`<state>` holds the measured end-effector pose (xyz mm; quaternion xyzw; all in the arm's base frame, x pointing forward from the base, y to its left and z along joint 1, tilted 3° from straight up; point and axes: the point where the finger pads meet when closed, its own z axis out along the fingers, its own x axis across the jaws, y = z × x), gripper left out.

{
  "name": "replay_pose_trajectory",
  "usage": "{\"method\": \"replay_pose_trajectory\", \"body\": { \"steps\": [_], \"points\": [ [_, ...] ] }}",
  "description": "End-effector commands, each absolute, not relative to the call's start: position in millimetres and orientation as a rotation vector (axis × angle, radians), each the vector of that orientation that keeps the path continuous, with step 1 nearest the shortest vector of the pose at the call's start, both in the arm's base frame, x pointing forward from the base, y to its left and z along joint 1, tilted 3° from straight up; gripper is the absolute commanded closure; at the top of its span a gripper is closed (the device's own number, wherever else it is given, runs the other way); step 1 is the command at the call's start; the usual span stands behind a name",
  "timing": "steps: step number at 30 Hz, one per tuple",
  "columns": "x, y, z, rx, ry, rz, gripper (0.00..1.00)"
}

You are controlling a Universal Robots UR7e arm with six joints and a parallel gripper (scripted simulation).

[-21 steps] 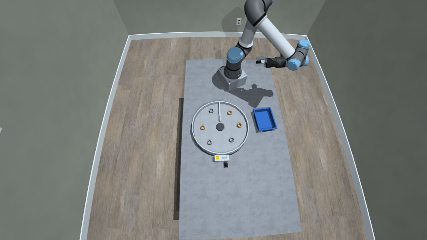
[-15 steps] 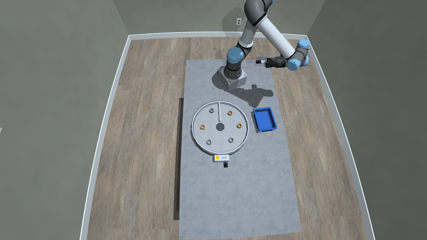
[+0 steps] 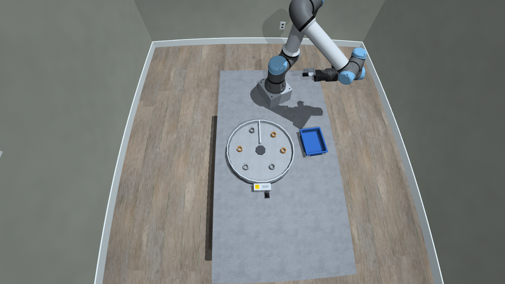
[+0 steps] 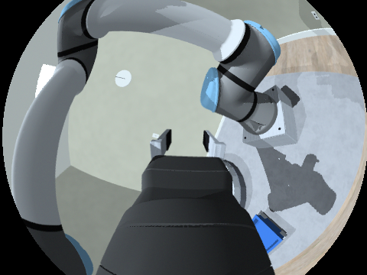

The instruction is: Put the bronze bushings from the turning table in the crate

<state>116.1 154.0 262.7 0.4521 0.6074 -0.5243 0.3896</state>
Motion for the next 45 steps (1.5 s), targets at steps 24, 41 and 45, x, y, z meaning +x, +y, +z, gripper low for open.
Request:
{"method": "replay_pose_trajectory", "body": {
  "steps": [24,41,45],
  "points": [
    [213,133,271,1.151,1.544,-1.332,0.0],
    [267,121,275,1.152,1.543,-1.332,0.0],
    [267,121,275,1.152,1.543,-1.332,0.0]
  ]
}}
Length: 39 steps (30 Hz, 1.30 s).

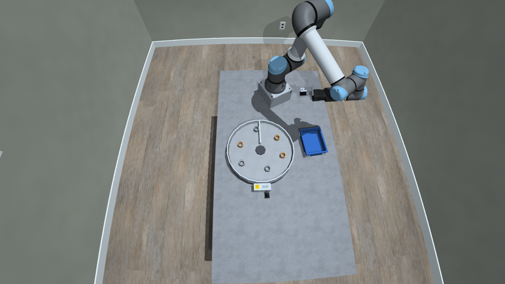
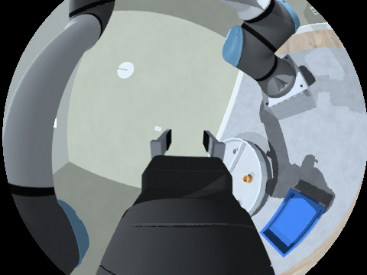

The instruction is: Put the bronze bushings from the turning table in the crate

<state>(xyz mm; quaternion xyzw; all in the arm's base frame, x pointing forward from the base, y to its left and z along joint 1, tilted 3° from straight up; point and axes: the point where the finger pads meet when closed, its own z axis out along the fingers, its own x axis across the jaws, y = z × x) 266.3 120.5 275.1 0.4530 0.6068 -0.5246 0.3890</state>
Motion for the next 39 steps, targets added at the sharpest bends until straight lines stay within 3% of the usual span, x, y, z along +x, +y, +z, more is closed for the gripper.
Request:
{"method": "replay_pose_trajectory", "body": {
  "steps": [1,7,19,24,36,39],
  "points": [
    [267,121,275,1.152,1.543,-1.332,0.0],
    [321,108,280,1.152,1.543,-1.333,0.0],
    [321,108,280,1.152,1.543,-1.333,0.0],
    [374,96,284,1.153,1.543,-1.333,0.0],
    [374,96,284,1.153,1.543,-1.333,0.0],
    [407,89,287,1.153,1.543,-1.334,0.0]
  ]
}}
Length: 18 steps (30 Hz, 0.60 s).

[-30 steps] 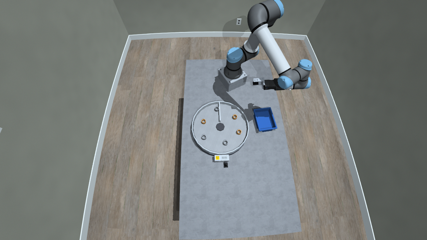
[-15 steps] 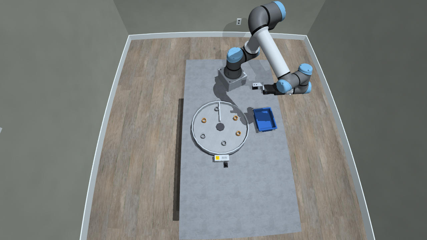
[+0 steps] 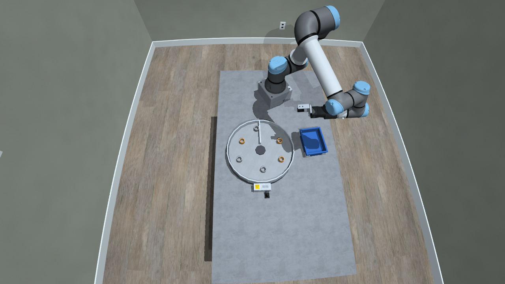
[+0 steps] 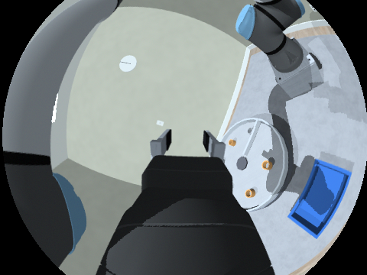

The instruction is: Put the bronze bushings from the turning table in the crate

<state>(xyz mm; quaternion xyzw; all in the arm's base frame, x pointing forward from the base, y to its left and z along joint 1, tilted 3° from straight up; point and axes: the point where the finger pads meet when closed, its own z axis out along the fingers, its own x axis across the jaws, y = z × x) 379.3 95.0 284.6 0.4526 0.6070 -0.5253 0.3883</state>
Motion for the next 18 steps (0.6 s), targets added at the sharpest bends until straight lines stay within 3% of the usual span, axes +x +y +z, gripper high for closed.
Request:
{"method": "replay_pose_trajectory", "body": {
  "steps": [1,14,18],
  "points": [
    [418,86,288,1.153,1.543,-1.334,0.0],
    [428,84,289,1.153,1.543,-1.334,0.0],
    [428,84,289,1.262,1.694,-1.207,0.0]
  ]
}}
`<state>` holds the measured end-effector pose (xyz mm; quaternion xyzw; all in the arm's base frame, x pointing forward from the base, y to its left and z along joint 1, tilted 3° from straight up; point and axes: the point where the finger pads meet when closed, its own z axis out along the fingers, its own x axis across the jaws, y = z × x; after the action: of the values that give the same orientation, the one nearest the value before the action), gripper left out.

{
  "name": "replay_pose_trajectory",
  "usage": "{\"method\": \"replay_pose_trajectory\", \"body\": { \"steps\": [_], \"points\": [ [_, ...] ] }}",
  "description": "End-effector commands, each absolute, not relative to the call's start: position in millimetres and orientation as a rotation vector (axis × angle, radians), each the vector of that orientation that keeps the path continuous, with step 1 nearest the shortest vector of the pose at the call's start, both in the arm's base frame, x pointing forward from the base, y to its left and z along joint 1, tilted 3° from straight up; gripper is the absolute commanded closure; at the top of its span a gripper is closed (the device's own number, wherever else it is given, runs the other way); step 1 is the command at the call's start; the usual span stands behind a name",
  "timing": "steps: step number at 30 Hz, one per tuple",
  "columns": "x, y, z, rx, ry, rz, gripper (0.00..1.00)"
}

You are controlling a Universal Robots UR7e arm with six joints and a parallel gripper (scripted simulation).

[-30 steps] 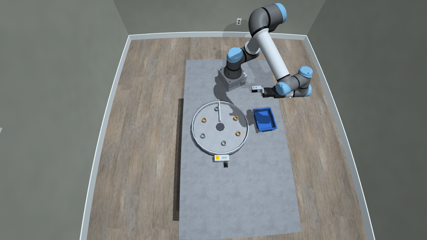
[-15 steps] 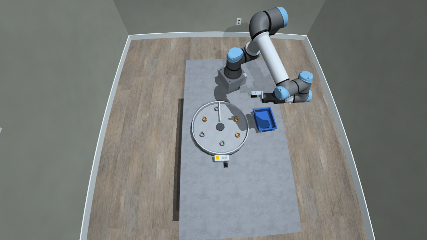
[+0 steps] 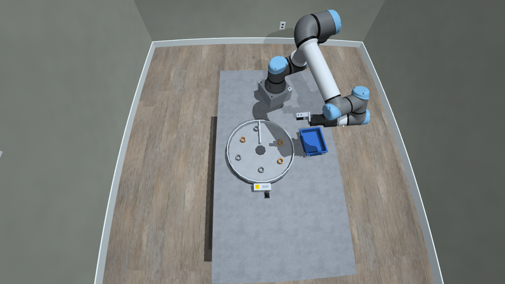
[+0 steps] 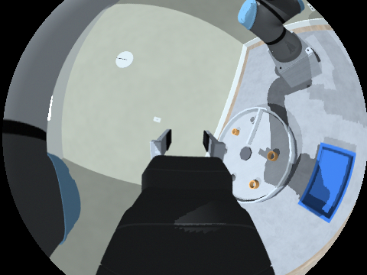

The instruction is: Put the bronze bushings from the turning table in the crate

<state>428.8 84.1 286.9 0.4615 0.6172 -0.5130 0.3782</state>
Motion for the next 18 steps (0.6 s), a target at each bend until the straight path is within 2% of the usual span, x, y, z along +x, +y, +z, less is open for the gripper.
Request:
{"method": "replay_pose_trajectory", "body": {
  "steps": [1,13,18],
  "points": [
    [428.4,83.9,288.9,1.289,1.731,-1.173,0.0],
    [428.4,83.9,288.9,1.289,1.731,-1.173,0.0],
    [428.5,84.1,289.7,1.417,1.906,-0.992,0.0]
  ]
}}
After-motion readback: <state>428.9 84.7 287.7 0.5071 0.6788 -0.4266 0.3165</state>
